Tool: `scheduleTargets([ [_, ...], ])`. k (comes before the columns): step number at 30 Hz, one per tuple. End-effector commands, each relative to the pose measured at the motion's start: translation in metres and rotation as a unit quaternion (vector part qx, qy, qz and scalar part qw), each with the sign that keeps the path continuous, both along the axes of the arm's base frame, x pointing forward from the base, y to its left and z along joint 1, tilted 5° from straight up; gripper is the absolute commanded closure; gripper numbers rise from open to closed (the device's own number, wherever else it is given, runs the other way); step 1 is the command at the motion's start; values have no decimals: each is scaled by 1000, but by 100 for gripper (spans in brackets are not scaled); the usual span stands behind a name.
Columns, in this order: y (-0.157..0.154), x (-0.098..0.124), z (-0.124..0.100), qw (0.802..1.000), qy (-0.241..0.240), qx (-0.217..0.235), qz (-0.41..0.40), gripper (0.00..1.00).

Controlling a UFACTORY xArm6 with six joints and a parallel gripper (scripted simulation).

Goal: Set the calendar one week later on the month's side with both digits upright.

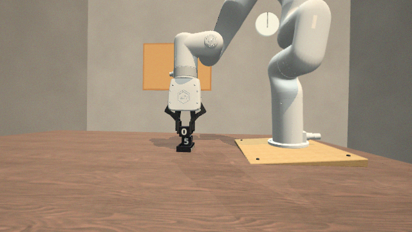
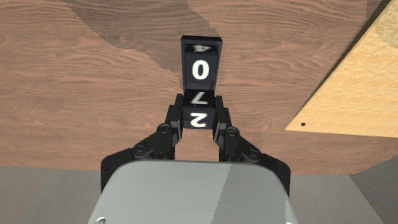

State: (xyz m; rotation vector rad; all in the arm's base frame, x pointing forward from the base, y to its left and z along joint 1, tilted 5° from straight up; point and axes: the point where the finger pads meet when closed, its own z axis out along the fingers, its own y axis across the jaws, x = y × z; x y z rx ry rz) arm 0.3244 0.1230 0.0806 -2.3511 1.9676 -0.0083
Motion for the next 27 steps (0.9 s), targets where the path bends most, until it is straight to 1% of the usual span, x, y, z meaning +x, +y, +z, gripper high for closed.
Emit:
scheduleTargets([
  [1, 0, 1, 0, 1000, -2, 1, 0, 71],
  [27, 1, 2, -18, 1000, -2, 1, 0, 71],
])
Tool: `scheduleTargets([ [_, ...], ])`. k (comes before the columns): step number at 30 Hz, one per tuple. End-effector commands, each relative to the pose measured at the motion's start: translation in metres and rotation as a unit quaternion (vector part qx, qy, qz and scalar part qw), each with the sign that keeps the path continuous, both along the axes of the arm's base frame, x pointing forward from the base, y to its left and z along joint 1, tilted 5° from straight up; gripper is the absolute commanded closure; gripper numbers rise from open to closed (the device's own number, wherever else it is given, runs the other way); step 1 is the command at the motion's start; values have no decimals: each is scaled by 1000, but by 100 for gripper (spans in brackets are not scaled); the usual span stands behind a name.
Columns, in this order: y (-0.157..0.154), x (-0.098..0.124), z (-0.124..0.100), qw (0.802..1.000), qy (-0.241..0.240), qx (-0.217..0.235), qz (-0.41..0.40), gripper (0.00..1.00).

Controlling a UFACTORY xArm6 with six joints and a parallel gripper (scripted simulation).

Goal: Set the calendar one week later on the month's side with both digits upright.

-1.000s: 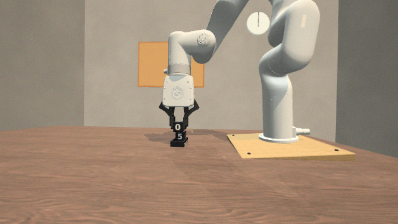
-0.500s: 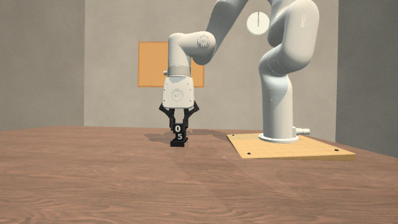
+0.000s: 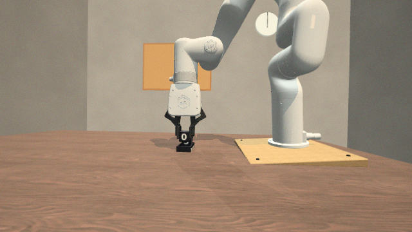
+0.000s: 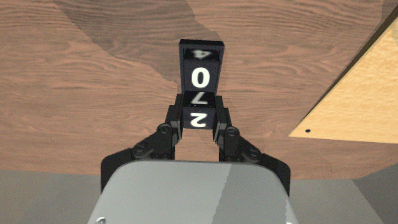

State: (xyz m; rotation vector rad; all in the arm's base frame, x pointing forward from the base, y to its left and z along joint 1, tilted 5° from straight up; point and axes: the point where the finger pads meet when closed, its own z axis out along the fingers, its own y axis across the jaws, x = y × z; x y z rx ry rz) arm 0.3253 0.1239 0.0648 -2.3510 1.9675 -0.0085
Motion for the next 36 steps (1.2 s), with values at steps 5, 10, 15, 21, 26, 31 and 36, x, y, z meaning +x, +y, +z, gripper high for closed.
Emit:
scheduleTargets([
  [5, 1, 2, -5, 1000, -2, 1, 0, 71],
  [10, 1, 2, -7, 1000, -2, 1, 0, 71],
  [15, 1, 2, -8, 1000, -2, 1, 0, 71],
  [21, 1, 2, -9, 1000, -2, 1, 0, 71],
  [26, 1, 2, -9, 1000, -2, 1, 0, 71],
  [31, 1, 2, -9, 1000, -2, 1, 0, 71],
  [36, 1, 2, -9, 1000, -2, 1, 0, 71],
])
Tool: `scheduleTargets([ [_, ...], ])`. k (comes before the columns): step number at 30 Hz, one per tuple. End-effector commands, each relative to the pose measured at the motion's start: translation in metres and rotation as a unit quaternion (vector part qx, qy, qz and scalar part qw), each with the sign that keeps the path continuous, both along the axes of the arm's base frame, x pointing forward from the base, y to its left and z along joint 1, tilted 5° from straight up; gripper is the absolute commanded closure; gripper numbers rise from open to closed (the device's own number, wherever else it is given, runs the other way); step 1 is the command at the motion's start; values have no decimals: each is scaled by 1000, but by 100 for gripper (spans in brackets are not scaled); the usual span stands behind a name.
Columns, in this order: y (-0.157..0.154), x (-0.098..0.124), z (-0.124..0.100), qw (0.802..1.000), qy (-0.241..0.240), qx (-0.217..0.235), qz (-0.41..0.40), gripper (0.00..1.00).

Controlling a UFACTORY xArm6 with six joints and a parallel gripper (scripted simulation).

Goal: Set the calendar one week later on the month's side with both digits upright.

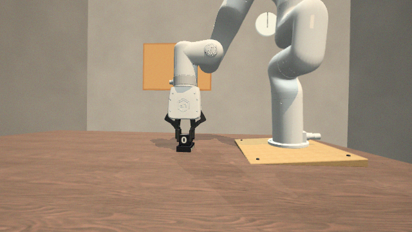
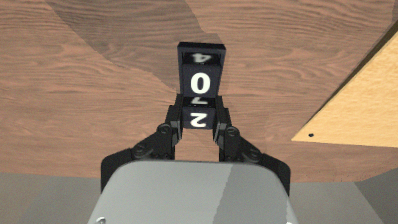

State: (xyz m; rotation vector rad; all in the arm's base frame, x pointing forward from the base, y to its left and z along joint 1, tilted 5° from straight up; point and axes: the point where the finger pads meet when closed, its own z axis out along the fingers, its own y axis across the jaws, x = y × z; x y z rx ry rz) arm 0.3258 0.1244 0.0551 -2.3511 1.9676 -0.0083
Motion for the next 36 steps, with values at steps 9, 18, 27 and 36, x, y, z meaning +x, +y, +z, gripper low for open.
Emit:
scheduleTargets([
  [9, 0, 1, 1, 1000, -2, 1, 0, 71],
  [18, 1, 1, -2, 1000, -2, 1, 0, 71],
  [27, 1, 2, -5, 1000, -2, 1, 0, 71],
  [36, 1, 2, -8, 1000, -2, 1, 0, 71],
])
